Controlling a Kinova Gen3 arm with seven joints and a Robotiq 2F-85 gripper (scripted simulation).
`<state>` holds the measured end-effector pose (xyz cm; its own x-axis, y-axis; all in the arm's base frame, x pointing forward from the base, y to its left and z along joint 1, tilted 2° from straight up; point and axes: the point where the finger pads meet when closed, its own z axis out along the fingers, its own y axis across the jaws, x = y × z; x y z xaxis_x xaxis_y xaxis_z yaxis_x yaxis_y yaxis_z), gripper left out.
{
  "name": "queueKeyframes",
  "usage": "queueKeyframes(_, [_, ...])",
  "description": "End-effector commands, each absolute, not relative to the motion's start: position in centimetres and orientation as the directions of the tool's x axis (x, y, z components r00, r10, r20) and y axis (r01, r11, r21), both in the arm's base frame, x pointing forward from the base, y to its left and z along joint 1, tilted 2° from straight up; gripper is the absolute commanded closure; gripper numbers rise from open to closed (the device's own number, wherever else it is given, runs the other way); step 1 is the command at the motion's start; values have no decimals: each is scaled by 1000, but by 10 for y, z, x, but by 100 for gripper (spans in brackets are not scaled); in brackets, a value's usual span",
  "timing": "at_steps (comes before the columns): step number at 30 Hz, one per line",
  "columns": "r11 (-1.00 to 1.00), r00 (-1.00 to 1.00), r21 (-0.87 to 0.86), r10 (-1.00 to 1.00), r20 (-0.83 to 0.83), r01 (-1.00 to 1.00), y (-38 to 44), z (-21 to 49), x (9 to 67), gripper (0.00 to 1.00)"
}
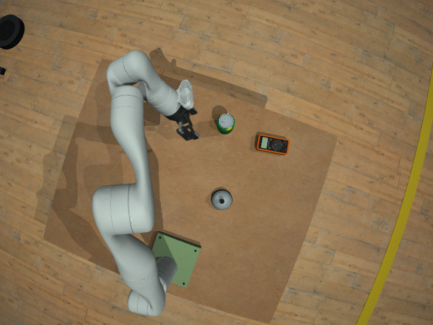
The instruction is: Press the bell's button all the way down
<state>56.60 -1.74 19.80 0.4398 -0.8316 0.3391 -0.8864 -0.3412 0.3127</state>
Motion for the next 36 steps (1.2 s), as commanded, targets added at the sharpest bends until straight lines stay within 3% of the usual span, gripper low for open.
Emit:
queueKeyframes(1, [-341,439,311,-832,340,-887,-17,199,566,0])
queueKeyframes(20, [-345,442,311,-831,338,-886,-18,199,566,0])
queueKeyframes(36, [-463,539,312,-811,230,-830,-52,185,550,0])
